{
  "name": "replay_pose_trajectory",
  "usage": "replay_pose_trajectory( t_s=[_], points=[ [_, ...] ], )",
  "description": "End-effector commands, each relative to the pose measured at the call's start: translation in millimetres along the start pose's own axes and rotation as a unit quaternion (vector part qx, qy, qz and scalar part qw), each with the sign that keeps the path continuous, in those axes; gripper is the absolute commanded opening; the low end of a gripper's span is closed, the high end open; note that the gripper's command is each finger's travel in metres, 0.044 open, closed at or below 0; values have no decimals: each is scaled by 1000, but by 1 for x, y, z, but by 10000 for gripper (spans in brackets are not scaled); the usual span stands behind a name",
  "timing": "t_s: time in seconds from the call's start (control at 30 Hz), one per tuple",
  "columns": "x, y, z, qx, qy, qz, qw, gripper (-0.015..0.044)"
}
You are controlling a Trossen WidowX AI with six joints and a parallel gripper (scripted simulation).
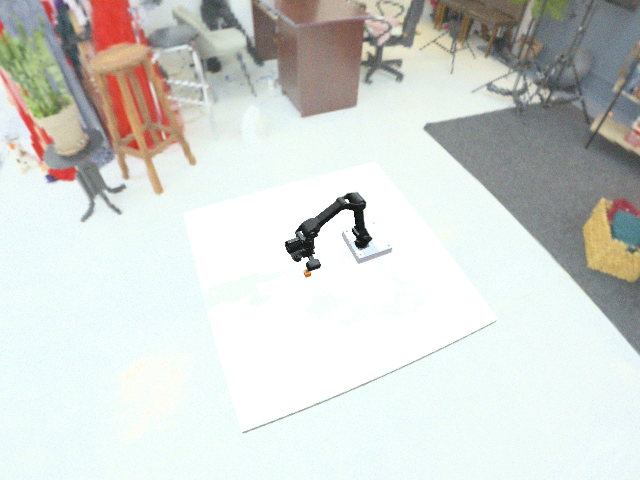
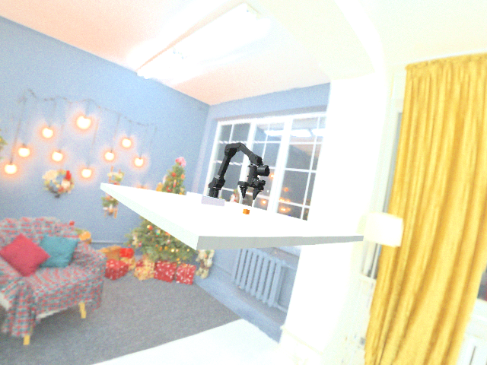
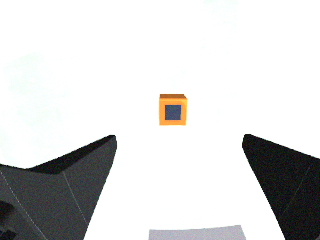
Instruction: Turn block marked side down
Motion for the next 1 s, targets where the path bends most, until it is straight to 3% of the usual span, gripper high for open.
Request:
replay_pose_trajectory(
  t_s=[0.0,0.17,0.97],
  points=[
    [-2,1,2,-10,-7,7,1000,440],
    [-2,-34,2,-10,-7,7,1000,440],
    [-1,-65,1,-10,-7,7,1000,440]
  ],
)
Point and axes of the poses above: the point midway between the two fingers, 35 mm back from their tips, its own y axis back along the fingers, its own z axis across the jaws, x = y × z, the point moved 9 cm from there along y, back along the fingers, and after that the axes turned 12 degrees about y, right-handed, at the moved point
